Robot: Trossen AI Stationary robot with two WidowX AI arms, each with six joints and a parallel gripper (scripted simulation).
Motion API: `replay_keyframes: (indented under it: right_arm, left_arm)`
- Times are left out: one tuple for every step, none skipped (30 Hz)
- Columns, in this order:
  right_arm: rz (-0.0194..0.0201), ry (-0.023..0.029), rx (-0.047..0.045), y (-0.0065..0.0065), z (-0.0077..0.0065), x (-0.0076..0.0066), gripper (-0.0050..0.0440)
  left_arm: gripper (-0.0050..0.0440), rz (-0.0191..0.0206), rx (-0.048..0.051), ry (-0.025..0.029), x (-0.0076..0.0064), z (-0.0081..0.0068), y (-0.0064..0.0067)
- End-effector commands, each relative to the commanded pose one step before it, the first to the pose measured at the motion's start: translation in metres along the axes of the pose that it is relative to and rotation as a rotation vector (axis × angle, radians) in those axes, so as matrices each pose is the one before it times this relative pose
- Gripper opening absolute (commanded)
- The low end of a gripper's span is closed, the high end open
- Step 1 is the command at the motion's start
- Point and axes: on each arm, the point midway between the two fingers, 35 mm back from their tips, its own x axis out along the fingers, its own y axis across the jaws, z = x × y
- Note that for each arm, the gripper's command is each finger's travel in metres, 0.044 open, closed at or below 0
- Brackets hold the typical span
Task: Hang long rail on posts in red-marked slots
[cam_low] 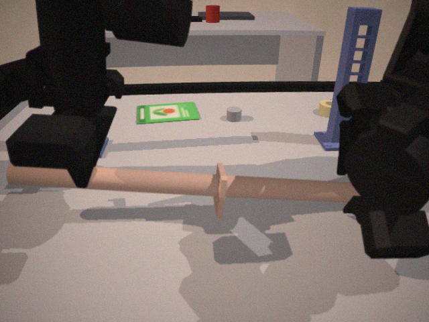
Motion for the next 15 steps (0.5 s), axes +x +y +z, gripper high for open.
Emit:
replay_keyframes:
  right_arm:
    - [-0.00029, -0.00003, 0.00089, -0.00003, -0.00016, -0.00061, 0.0312]
    - [0.00000, 0.00000, 0.00000, 0.00000, 0.00000, 0.00000, 0.0336]
    - [0.00000, 0.00000, 0.00000, 0.00000, 0.00000, 0.00000, 0.0360]
    - [0.00000, 0.00000, 0.00000, 0.00000, 0.00000, 0.00000, 0.0384]
    - [0.00000, 0.00000, 0.00000, 0.00000, 0.00000, 0.00000, 0.0408]
    - [0.00000, 0.00000, 0.00000, 0.00000, 0.00000, 0.00000, 0.0432]
    - [0.00000, 0.00000, 0.00000, 0.00000, 0.00000, 0.00000, 0.0440]
    - [0.00000, 0.00000, 0.00000, 0.00000, 0.00000, 0.00000, 0.0440]
    - [0.00000, 0.00000, 0.00000, 0.00000, 0.00000, 0.00000, 0.0440]
    - [0.00000, 0.00000, 0.00000, 0.00000, 0.00000, 0.00000, 0.0440]
    - [0.00000, 0.00000, 0.00000, 0.00000, 0.00000, 0.00000, 0.0440]
    - [0.00000, 0.00000, 0.00000, 0.00000, 0.00000, 0.00000, 0.0440]
    - [0.00000, 0.00000, 0.00000, 0.00000, 0.00000, 0.00000, 0.0440]
    - [0.00000, 0.00000, 0.00000, 0.00000, 0.00000, 0.00000, 0.0440]
    - [0.00000, 0.00000, 0.00000, 0.00000, 0.00000, 0.00000, 0.0440]
  left_arm:
    - [0.0000, 0.00020, -0.00169, 0.00619, -0.00040, -0.00148, 0.00066]
    - [0.0000, 0.00000, 0.00000, 0.00000, 0.00000, 0.00000, 0.00000]
    - [0.0000, 0.00000, 0.00000, 0.00000, 0.00000, 0.00000, 0.00000]
    - [0.0000, 0.00000, 0.00000, 0.00000, 0.00000, 0.00000, 0.00000]
    - [0.0000, 0.00000, 0.00000, 0.00000, 0.00000, 0.00000, 0.00000]
    - [0.0000, 0.00000, 0.00000, 0.00000, 0.00000, 0.00000, 0.00000]
    - [0.0000, 0.00000, 0.00000, 0.00000, 0.00000, 0.00000, 0.00000]
    - [0.0000, 0.00000, 0.00000, 0.00000, 0.00000, 0.00000, 0.00000]
    - [0.0000, 0.00000, 0.00000, 0.00000, 0.00000, 0.00000, 0.00000]
    - [0.0000, 0.00000, 0.00000, 0.00000, 0.00000, 0.00000, 0.00000]
    - [0.0000, 0.00000, 0.00000, 0.00000, 0.00000, 0.00000, 0.00000]
    - [0.0000, 0.00000, 0.00000, 0.00000, 0.00000, 0.00000, 0.00000]
    - [0.0000, 0.00000, 0.00000, 0.00000, 0.00000, 0.00000, 0.00000]
    - [0.0000, 0.00000, 0.00000, 0.00000, 0.00000, 0.00000, 0.00000]
    - [0.0000, 0.00000, 0.00000, 0.00000, 0.00000, 0.00000, 0.00000]
